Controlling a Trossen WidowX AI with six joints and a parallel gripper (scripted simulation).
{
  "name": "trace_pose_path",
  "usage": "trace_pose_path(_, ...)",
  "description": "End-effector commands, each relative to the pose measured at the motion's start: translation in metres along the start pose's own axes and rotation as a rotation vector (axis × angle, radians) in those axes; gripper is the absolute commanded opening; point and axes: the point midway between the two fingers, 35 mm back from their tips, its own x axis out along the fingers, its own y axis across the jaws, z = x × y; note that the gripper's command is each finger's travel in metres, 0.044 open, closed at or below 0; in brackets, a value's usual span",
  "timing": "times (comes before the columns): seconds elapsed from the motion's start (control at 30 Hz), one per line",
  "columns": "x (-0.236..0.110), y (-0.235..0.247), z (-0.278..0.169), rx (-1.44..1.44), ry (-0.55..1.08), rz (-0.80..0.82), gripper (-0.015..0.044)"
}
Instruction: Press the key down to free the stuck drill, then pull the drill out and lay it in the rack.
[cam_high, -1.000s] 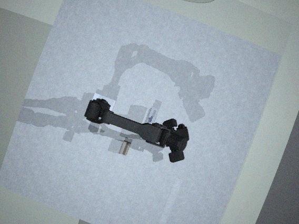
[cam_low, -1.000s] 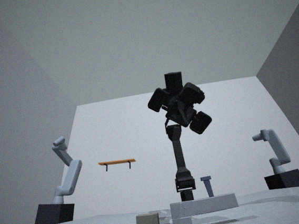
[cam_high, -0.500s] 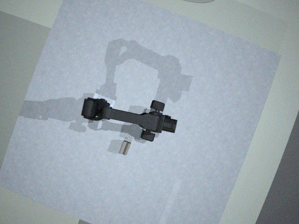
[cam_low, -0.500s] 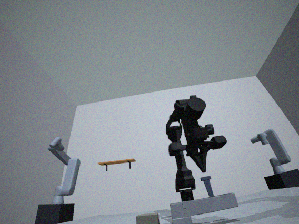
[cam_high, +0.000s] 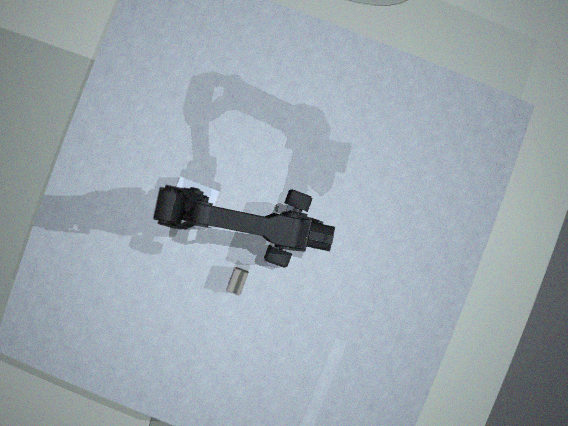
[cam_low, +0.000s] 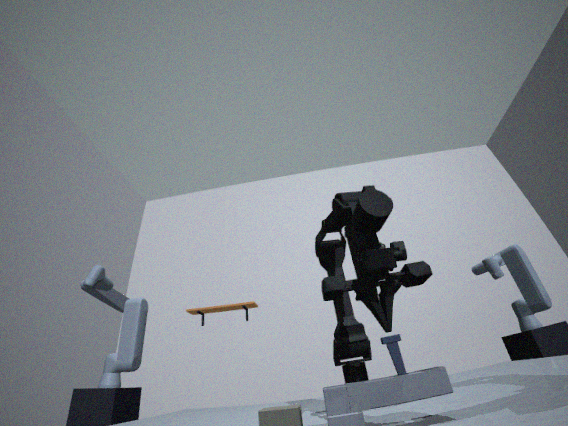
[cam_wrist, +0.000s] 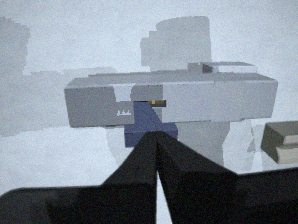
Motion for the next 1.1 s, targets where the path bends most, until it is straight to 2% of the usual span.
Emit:
trace_pose_path(0.0, 0.006, 0.001, -0.003, 0.009, 0.01, 0.003, 0.0)
trace_pose_path(1.07, 0.018, 0.0, -0.002, 0.009, 0.01, 0.003, 0.0)
